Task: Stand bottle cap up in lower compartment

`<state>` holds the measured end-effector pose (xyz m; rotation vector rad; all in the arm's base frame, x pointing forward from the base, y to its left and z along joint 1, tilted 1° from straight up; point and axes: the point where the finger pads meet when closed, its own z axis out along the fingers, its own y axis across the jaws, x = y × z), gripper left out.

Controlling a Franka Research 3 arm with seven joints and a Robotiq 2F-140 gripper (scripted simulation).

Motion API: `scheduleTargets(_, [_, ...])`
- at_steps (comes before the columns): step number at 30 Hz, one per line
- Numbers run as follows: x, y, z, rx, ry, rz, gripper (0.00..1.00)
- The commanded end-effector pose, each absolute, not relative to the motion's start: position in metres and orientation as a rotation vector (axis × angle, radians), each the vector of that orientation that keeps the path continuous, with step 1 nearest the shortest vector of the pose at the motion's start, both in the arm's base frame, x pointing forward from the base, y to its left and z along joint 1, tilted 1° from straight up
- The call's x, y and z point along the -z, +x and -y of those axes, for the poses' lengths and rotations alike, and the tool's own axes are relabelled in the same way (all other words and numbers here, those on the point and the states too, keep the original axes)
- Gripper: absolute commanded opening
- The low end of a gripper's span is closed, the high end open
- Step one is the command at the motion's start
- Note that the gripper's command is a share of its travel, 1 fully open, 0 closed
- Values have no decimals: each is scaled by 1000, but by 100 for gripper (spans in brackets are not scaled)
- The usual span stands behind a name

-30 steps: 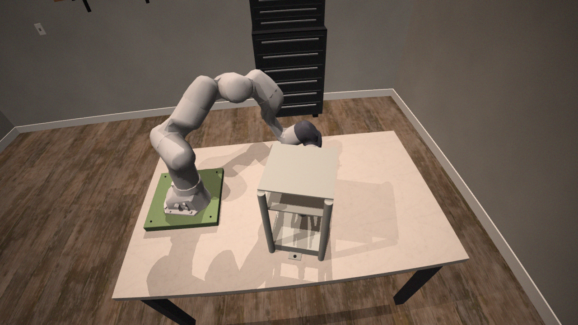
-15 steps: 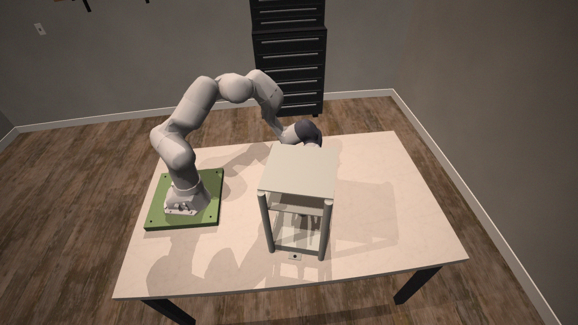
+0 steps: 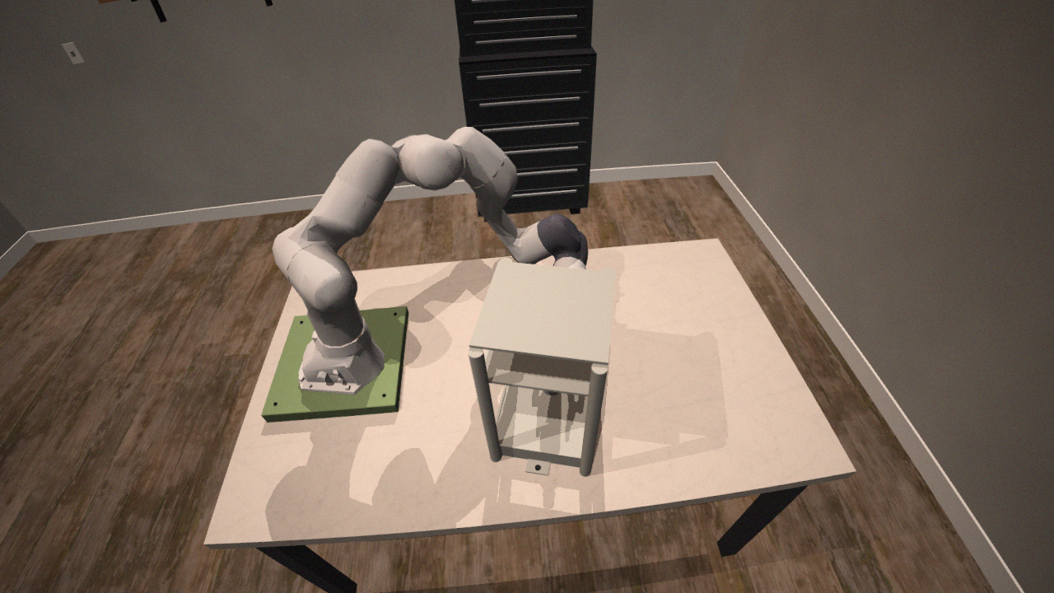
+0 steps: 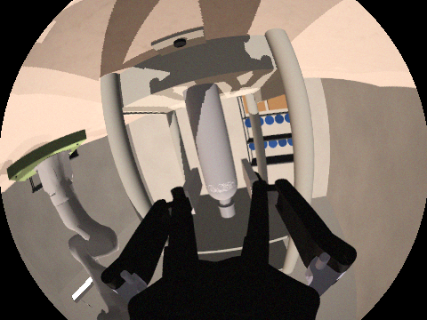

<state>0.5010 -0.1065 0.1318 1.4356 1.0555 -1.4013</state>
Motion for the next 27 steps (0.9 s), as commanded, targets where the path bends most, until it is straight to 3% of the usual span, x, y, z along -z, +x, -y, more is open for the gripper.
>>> scheduleTargets(1, [-132,500,102,1413,1432,-1059,38])
scheduleTargets(27, [-132,505,87,1413,1432,-1059,38])
